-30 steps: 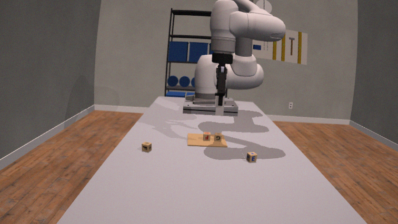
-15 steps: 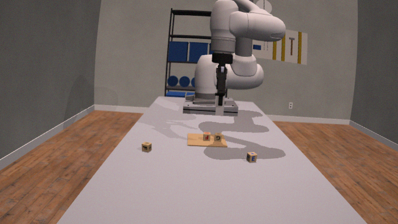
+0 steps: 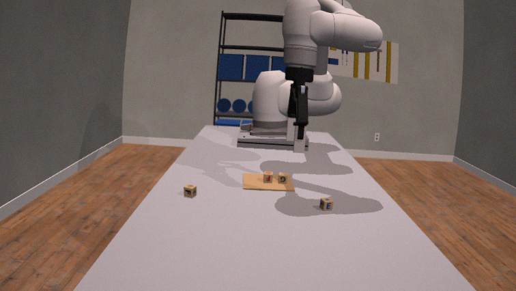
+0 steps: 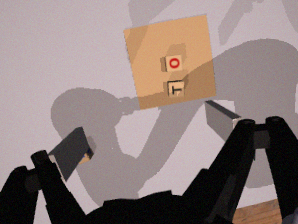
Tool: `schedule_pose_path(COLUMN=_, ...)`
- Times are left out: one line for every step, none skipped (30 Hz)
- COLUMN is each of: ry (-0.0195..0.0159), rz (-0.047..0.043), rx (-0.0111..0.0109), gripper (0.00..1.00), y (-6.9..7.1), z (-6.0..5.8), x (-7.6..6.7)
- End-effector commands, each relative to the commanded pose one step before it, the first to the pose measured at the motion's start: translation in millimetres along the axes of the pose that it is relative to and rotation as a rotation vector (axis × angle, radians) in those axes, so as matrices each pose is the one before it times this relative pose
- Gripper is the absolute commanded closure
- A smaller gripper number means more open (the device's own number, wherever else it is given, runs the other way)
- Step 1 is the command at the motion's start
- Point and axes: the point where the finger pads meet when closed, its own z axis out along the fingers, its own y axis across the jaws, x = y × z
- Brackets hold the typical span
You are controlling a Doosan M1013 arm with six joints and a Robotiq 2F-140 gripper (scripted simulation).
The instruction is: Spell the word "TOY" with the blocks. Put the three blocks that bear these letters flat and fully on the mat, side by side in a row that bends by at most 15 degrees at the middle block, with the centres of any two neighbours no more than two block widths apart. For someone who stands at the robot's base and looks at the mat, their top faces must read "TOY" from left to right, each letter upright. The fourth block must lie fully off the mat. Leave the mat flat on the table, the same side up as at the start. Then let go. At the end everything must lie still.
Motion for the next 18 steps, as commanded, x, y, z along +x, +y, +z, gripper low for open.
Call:
schedule_pose_path(ry=-0.00375, rz=-0.08434, rx=-0.00791, gripper=0.00, y=-54.34, z=3.58, x=-23.50)
schedule_pose_path(ry=0.00000, rz=-0.01761, rx=0.00000, gripper=0.00, y=-11.47, z=0.83, x=-4.46)
schedule_pose_path(ry=-0.00001, rz=-0.01690, rx=0.00000, gripper=0.00, y=-10.97, z=0.92, x=-4.25)
schedule_pose_path(ry=-0.00001, rz=-0.01682, rx=0.00000, gripper=0.00, y=-10.88, z=1.04, x=-4.20)
schedule_pose_path(ry=-0.00001, rz=-0.01756, rx=0.00000, gripper=0.00, y=-11.31, z=1.21, x=-4.36)
schedule_pose_path(ry=0.00000, rz=0.00000, rx=0.00000, gripper=0.00, y=0.00, z=0.00, x=0.00)
schedule_pose_path(ry=0.00000, rz=0.00000, rx=0.00000, gripper=0.00, y=0.00, z=0.00, x=0.00)
schedule_pose_path(ry=-0.00003, rz=-0.03271, rx=0.00001, gripper=0.00, y=-20.89, z=2.60, x=-8.21)
schedule_pose_path(ry=-0.00002, rz=-0.02265, rx=0.00000, gripper=0.00, y=-14.40, z=2.06, x=-5.56)
schedule_pose_path(ry=-0.00002, rz=-0.01539, rx=0.00000, gripper=0.00, y=-9.75, z=1.52, x=-3.72)
schedule_pose_path(ry=0.00000, rz=-0.00267, rx=0.00000, gripper=0.00, y=-1.69, z=0.27, x=-0.63)
schedule_pose_path(ry=0.00000, rz=0.00000, rx=0.00000, gripper=0.63, y=0.00, z=0.00, x=0.00)
schedule_pose_path(ry=0.00000, rz=0.00000, rx=0.00000, gripper=0.63, y=0.00, z=0.00, x=0.00)
schedule_pose_path(ry=0.00000, rz=0.00000, rx=0.00000, gripper=0.63, y=0.00, z=0.00, x=0.00)
schedule_pose_path(ry=0.00000, rz=0.00000, rx=0.00000, gripper=0.63, y=0.00, z=0.00, x=0.00)
schedule_pose_path(ry=0.00000, rz=0.00000, rx=0.00000, gripper=0.63, y=0.00, z=0.00, x=0.00)
schedule_pose_path(ry=0.00000, rz=0.00000, rx=0.00000, gripper=0.63, y=0.00, z=0.00, x=0.00)
schedule_pose_path(ry=0.00000, rz=0.00000, rx=0.00000, gripper=0.63, y=0.00, z=0.00, x=0.00)
